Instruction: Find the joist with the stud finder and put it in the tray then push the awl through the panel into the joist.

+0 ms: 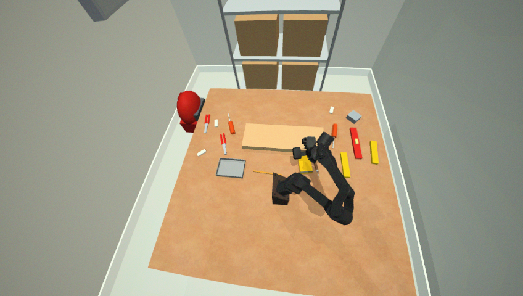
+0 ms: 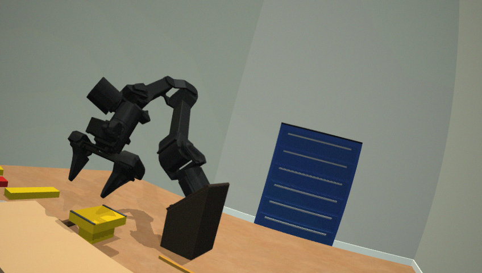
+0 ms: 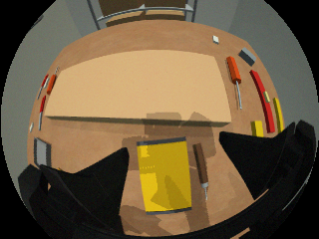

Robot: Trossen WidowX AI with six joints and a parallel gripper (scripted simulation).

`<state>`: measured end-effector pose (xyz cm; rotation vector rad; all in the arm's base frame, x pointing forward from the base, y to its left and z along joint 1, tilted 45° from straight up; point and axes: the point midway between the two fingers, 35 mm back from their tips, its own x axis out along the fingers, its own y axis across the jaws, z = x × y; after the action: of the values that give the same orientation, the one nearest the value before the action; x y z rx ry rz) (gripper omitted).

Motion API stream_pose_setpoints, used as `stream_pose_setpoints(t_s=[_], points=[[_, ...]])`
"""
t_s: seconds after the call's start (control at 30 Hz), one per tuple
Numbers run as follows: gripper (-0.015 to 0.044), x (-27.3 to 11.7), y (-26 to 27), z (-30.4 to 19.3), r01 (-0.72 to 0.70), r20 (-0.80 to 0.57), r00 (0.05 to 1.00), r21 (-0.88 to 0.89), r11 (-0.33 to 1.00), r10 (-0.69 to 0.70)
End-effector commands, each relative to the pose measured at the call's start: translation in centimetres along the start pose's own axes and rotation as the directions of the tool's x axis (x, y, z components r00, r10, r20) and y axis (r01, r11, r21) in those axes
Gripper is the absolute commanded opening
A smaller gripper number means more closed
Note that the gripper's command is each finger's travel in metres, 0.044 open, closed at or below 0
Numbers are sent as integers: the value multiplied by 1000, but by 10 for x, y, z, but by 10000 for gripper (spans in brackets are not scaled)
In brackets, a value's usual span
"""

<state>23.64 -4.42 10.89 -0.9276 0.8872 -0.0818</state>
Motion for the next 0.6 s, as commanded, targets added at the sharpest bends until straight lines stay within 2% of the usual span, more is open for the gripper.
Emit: stream_pose_setpoints(t_s=[0.0,0.57], points=[[440,-1,13,-37,-2,-104,995,43,999,7],[440,3,14,-36,-3,-104,995,43,999,8]])
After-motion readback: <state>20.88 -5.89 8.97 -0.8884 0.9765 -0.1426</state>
